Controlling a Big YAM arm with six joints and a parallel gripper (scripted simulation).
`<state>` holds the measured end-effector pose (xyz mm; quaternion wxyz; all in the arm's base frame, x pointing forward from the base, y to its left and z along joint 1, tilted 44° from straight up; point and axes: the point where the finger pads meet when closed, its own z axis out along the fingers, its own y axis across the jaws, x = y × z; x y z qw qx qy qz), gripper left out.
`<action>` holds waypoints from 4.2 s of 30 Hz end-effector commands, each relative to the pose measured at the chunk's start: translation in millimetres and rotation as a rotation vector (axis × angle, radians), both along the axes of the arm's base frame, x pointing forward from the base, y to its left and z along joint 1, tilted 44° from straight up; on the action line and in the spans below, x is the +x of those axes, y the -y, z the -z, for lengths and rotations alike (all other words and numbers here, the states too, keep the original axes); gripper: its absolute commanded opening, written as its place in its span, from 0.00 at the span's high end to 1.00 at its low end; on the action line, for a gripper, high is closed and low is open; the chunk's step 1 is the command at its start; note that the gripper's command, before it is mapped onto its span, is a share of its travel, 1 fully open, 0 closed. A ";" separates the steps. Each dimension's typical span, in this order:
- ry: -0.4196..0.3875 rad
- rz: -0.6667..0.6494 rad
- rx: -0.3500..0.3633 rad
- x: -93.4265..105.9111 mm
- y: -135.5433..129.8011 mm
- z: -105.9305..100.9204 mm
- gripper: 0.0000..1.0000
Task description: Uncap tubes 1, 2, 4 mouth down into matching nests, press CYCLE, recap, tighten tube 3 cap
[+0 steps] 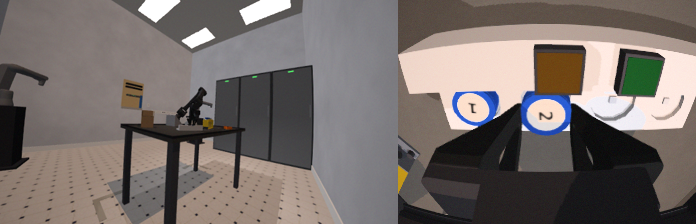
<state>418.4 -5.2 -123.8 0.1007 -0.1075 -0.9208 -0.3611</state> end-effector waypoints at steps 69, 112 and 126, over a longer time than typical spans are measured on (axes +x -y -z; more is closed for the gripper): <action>0.001 -0.027 0.001 -0.9 -13.7 13.0 1.00; 0.016 -0.027 -0.003 8.0 -11.6 11.6 1.00; 0.020 -0.025 -0.005 11.8 -10.9 10.6 1.00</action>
